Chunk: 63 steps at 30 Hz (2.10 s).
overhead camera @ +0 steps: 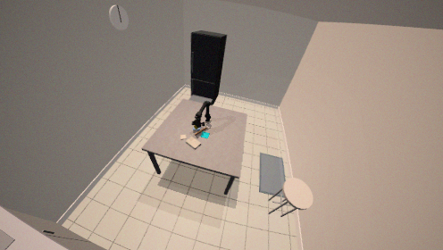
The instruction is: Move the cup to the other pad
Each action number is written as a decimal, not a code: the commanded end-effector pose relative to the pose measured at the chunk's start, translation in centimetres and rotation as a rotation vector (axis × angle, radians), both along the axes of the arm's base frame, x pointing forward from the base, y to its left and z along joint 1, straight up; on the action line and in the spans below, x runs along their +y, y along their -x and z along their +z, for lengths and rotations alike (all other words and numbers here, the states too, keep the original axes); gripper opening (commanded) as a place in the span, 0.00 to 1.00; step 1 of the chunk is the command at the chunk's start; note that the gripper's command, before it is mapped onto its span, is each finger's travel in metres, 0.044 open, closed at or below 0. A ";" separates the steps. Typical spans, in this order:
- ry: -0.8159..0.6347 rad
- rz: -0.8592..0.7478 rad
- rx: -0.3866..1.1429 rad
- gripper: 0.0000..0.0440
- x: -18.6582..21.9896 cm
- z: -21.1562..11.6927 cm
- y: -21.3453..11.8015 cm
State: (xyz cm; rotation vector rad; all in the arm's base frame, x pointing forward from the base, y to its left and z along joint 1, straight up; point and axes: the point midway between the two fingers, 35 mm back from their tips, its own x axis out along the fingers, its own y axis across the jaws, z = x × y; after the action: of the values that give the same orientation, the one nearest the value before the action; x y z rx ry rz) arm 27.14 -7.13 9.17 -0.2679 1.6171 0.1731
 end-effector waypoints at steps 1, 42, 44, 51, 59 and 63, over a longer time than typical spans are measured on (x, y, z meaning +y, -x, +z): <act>-0.003 0.022 -0.022 0.02 0.7 1.0 -0.8; -0.029 0.179 -0.220 0.00 13.7 1.2 -7.5; -0.030 0.183 -0.220 0.00 14.4 0.8 -7.4; -0.025 0.183 -0.214 0.03 15.7 -1.0 -6.9; -0.012 0.172 -0.215 0.11 15.7 -2.8 -6.3; -0.014 0.164 -0.221 0.15 15.6 -3.2 -6.2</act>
State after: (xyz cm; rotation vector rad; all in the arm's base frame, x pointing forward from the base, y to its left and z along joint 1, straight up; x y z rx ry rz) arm 33.38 8.58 6.32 -0.4015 1.3799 0.2815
